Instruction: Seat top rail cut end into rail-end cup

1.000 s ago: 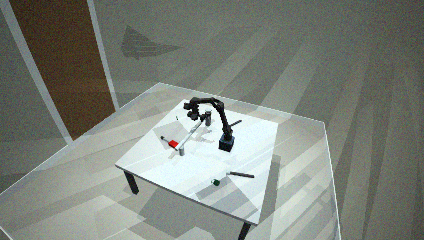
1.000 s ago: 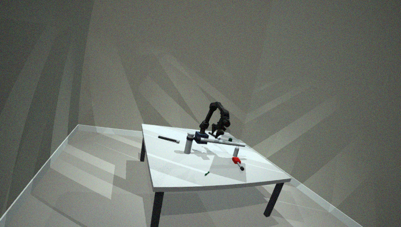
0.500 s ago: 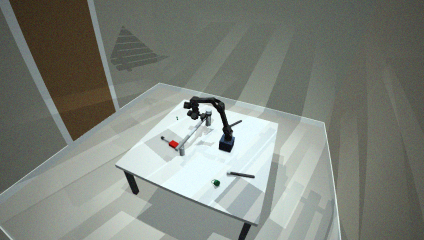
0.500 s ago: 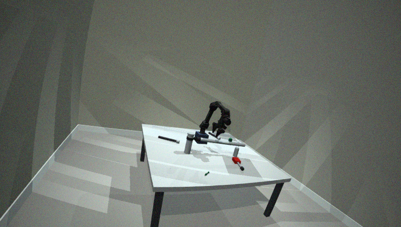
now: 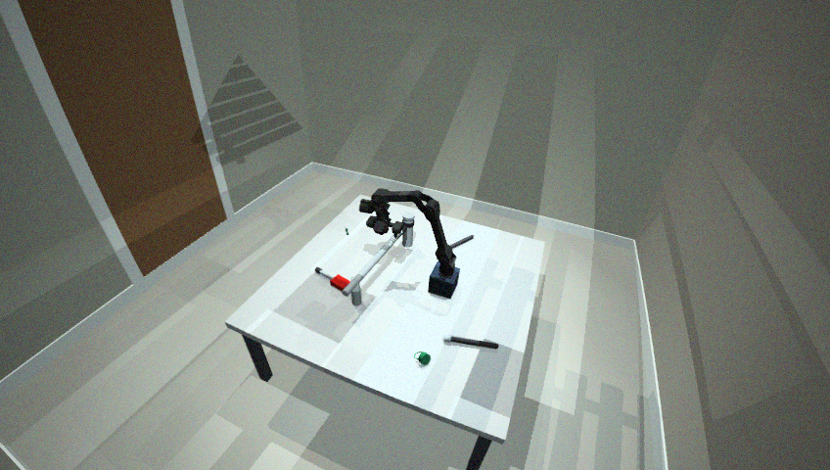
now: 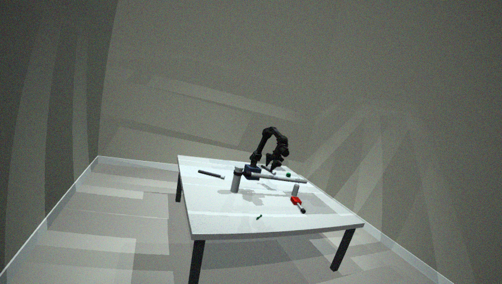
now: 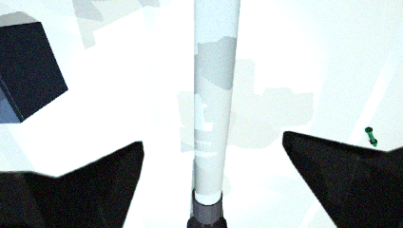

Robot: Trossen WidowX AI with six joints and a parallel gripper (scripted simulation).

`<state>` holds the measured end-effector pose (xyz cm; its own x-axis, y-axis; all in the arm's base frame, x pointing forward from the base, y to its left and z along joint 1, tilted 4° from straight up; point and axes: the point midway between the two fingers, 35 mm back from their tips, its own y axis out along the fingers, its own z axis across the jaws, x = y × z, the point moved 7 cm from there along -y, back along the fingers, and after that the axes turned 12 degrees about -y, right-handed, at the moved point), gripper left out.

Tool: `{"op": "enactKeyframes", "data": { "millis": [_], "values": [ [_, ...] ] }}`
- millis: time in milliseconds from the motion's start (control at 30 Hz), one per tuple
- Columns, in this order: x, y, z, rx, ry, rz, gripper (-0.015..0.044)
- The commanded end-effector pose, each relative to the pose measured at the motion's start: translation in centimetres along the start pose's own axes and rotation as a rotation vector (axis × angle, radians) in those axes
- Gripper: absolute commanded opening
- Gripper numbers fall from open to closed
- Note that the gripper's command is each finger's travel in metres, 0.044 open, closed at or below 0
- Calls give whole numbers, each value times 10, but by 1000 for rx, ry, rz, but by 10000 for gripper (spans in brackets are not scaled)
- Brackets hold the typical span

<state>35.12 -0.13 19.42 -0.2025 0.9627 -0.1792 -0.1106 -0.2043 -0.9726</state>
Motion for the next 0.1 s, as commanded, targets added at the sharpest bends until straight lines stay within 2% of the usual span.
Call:
{"op": "enactKeyframes", "data": {
  "millis": [0, 67],
  "values": [
    [0, 0, 0, 0, 4, -4, 440],
    [0, 0, 0, 0, 4, -4, 440]
  ]
}}
